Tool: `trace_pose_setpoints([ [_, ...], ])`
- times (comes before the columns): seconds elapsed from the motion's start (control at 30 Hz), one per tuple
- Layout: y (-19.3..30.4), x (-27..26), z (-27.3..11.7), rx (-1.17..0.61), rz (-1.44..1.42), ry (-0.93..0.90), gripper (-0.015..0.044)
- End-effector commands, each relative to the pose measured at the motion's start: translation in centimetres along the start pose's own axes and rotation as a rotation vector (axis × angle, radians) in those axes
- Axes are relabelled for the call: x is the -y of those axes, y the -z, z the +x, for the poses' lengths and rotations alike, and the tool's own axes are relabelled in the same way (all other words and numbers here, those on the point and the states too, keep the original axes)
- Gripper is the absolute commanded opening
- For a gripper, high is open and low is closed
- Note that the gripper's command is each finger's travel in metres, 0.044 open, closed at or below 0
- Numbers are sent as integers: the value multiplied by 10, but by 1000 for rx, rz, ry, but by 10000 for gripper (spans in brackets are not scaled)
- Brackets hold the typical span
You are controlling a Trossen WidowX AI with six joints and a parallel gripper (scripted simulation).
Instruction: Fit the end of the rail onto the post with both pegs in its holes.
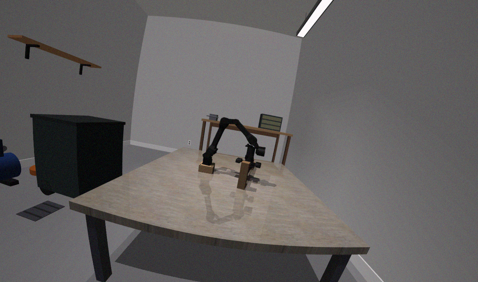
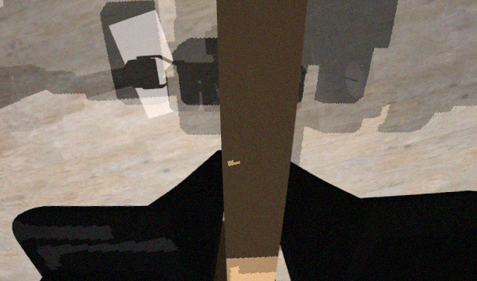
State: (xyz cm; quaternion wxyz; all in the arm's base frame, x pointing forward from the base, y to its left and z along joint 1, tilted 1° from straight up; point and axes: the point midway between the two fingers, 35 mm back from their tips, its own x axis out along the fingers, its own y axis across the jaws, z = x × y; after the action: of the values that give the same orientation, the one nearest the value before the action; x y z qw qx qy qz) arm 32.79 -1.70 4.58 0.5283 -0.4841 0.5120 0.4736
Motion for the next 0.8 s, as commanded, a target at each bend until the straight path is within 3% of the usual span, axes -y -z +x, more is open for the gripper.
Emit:
trace_pose_setpoints([
  [0.0,-1,2,-3,-1,1,8,0],
  [0.77,-4,2,0,0,1,8,0],
])
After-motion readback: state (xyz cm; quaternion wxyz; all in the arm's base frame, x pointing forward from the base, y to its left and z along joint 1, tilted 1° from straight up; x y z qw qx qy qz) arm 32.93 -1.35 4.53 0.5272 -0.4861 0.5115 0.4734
